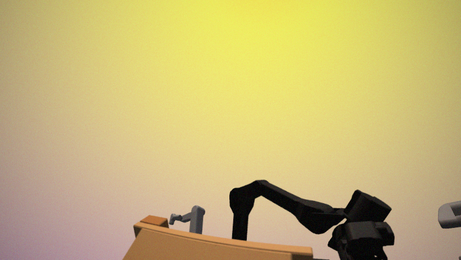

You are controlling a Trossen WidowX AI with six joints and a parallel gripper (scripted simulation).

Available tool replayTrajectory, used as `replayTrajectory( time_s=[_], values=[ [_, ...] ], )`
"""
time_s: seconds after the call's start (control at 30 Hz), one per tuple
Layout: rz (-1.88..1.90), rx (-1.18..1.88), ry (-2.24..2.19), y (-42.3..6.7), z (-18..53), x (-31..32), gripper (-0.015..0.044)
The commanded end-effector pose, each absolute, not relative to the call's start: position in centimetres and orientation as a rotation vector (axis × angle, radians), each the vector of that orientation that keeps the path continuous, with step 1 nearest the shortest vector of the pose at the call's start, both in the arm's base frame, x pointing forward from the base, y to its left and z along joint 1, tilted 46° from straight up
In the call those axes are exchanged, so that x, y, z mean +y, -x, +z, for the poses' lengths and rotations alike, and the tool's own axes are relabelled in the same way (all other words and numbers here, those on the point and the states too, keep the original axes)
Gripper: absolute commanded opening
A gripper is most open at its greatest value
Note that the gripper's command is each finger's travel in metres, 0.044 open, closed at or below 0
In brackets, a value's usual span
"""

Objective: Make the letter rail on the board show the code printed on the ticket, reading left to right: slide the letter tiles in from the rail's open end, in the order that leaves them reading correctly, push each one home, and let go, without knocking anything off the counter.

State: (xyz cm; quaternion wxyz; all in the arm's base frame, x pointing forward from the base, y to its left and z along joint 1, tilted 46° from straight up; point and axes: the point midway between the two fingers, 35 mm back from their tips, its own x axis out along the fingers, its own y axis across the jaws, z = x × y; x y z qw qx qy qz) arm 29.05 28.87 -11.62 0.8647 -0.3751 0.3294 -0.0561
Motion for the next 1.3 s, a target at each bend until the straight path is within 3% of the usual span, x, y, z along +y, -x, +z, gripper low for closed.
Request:
replayTrajectory(
  time_s=[0.0, 1.27],
  values=[
    [-0.118, 0.687, 0.790, -29.1, -11.4, 28.7, 0.0000],
    [-0.119, 0.687, 0.792, -29.4, -10.0, 27.3, 0.0000]
  ],
)
